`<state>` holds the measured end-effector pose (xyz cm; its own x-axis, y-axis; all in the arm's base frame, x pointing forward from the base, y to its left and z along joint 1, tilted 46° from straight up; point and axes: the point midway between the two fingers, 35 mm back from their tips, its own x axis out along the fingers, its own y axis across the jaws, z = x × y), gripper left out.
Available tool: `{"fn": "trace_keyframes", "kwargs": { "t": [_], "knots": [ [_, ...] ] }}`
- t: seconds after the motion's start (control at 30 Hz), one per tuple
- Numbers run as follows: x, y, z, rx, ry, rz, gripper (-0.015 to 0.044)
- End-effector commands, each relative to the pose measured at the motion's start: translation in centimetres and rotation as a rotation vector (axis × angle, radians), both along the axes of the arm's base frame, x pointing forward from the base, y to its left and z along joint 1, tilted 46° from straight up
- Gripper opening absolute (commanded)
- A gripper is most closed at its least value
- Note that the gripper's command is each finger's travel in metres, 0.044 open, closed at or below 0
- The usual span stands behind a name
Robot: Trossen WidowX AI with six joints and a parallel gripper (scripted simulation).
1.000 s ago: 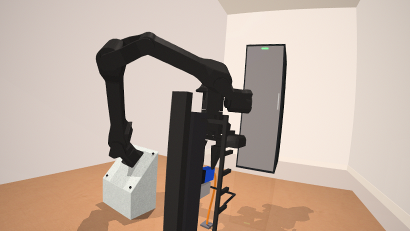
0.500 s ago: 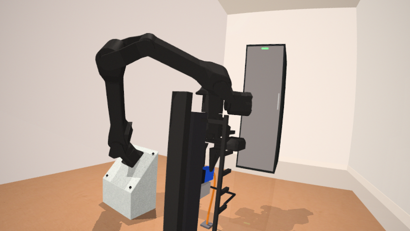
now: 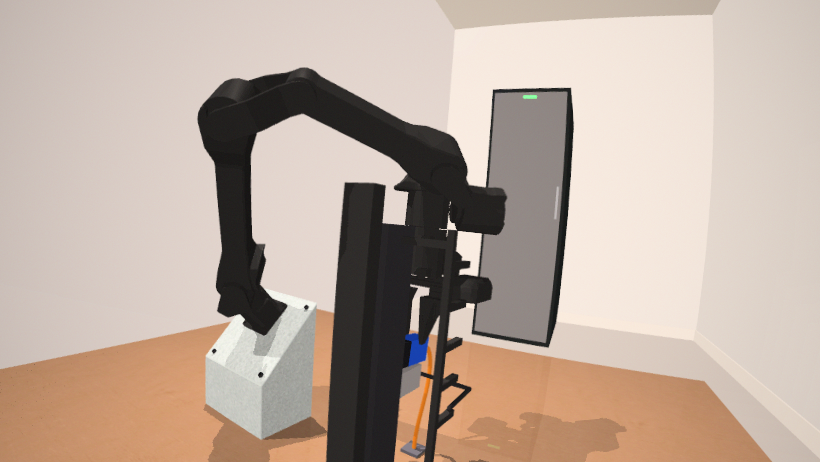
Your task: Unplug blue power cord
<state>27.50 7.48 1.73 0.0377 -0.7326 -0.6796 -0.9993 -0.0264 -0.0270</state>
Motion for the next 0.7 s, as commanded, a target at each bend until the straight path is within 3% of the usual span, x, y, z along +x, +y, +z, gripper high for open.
{"fn": "trace_keyframes", "kwargs": {
  "t": [0.0,0.37,0.67],
  "knots": [
    [0.1,1.4,-0.9,0.029,-0.005,0.002,0.0000],
    [0.2,2.8,-2.0,0.030,-0.005,0.004,0.0000],
    [0.1,2.1,-1.8,0.025,-0.005,0.008,0.0236]
  ]
}}
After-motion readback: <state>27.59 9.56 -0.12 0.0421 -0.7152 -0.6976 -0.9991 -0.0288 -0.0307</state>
